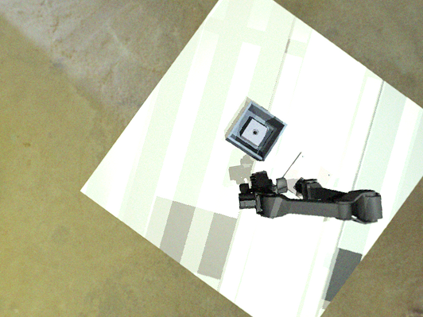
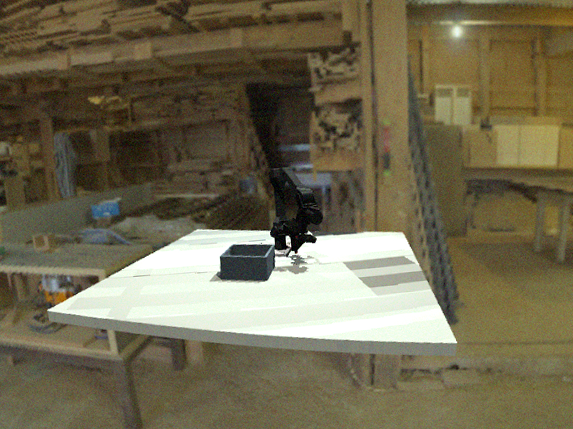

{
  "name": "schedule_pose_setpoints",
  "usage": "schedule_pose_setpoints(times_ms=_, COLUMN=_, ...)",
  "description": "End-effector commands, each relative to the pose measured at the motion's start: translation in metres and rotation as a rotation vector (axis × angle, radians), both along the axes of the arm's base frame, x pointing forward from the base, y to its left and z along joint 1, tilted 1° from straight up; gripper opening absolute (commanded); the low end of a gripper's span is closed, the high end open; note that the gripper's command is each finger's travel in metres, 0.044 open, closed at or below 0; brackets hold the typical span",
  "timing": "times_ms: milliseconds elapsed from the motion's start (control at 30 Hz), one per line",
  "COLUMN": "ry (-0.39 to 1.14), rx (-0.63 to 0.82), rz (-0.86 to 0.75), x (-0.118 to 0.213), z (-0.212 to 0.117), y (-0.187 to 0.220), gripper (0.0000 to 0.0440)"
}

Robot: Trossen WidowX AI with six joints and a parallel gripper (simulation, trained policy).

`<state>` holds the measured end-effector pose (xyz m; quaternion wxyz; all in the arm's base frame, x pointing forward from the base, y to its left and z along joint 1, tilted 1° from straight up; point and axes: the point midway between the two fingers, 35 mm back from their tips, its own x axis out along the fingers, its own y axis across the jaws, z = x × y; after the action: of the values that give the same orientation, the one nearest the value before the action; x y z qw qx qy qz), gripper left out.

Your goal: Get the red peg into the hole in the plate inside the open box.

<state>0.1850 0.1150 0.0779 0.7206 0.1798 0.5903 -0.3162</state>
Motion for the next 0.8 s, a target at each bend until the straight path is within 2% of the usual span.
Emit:
schedule_pose_setpoints(times_ms=0, ry=-0.044, rx=0.001, rz=-0.002, x=0.008, z=0.022, y=-0.003, gripper=0.0000)
schedule_pose_setpoints(times_ms=233, ry=-0.116, rx=-0.004, rz=-0.062, x=0.023, z=0.054, y=-0.017, gripper=0.0000)
schedule_pose_setpoints(times_ms=767, ry=-0.247, rx=-0.028, rz=-0.251, x=0.075, z=0.082, y=-0.067, gripper=0.0000)
